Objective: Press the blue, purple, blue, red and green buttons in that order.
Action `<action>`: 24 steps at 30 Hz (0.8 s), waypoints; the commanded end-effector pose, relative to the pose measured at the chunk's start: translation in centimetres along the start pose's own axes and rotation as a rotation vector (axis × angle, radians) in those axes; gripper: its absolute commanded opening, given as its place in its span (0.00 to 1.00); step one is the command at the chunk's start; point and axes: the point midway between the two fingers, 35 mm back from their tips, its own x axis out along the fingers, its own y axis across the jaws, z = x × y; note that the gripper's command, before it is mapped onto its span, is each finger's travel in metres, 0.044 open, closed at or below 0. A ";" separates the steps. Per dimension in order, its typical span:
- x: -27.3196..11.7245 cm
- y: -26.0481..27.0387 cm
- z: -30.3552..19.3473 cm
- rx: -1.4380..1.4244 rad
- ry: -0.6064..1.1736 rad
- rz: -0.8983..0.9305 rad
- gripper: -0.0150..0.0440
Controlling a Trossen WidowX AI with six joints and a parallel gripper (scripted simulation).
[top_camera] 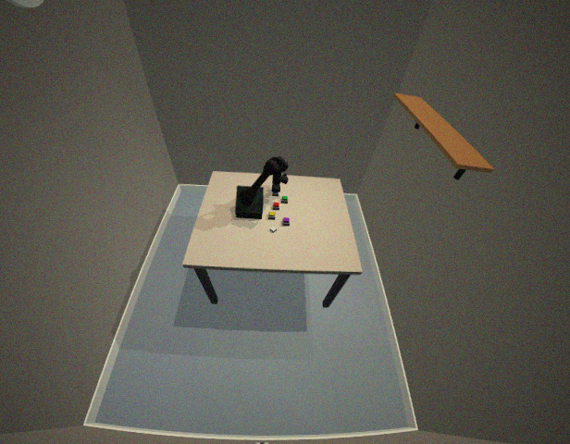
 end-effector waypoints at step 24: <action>-9.0 0.1 -0.1 -0.010 0.003 -0.008 0.29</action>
